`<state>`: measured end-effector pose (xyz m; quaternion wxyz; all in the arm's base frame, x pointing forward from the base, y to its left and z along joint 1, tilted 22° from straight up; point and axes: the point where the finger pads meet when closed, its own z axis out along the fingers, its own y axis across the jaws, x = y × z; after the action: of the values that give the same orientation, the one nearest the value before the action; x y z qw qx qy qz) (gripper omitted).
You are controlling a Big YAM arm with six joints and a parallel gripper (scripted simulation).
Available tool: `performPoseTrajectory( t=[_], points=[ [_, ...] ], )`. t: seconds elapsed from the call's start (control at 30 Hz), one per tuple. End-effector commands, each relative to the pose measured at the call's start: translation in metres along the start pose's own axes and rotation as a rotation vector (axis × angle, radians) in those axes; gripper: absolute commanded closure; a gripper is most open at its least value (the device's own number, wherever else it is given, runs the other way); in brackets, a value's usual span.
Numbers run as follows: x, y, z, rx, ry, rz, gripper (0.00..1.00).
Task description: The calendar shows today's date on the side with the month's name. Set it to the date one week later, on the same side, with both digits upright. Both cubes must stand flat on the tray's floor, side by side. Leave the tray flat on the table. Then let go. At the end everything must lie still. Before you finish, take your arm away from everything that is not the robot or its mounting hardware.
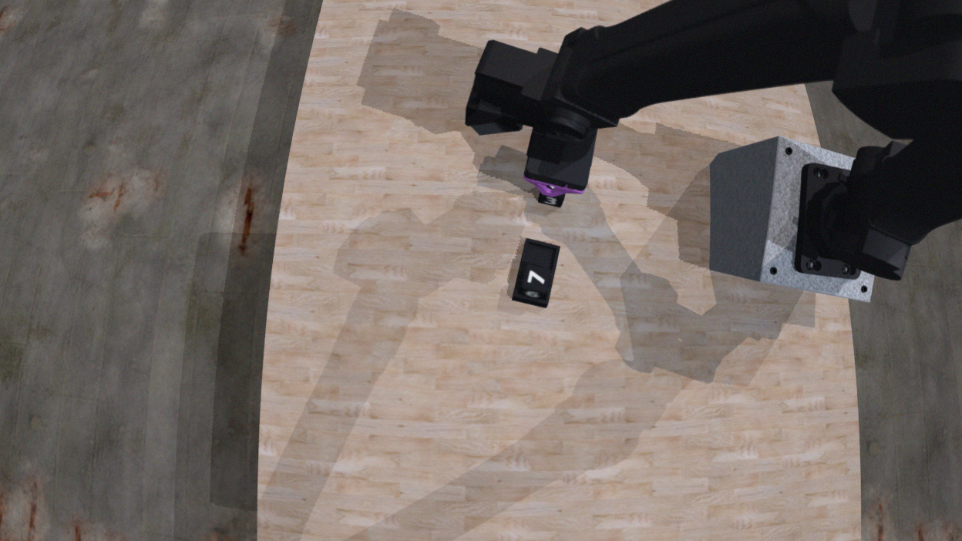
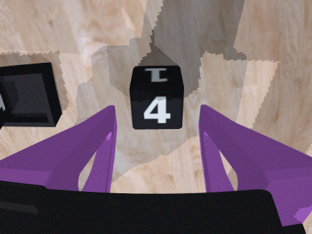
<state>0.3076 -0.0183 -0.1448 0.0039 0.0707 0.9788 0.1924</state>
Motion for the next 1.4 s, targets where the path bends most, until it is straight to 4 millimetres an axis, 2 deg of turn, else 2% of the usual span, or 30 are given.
performPoseTrajectory(
  t=[0.0, 0.1, 0.17, 0.27, 0.37, 0.53, 0.57, 1.3, 1.37],
  points=[
    [-0.001, -0.002, -0.024, 0.003, -0.01, -0.016, 0.55],
    [-0.009, -0.003, -0.042, 0.006, -0.024, -0.022, 0.55],
    [-0.009, -0.003, -0.042, 0.006, -0.024, -0.022, 0.55],
    [-0.02, -0.004, -0.059, 0.01, -0.041, -0.029, 0.55],
    [-0.02, -0.004, -0.068, 0.011, -0.043, -0.029, 0.55],
    [-0.014, 0.0, -0.06, 0.004, -0.006, -0.036, 0.55],
    [-0.014, 0.0, -0.06, 0.004, -0.006, -0.036, 0.0],
    [-0.017, 0.0, -0.062, 0.007, -0.02, -0.044, 0.0],
    [-0.02, 0.006, -0.065, 0.01, -0.029, -0.077, 0.0]
  ],
)
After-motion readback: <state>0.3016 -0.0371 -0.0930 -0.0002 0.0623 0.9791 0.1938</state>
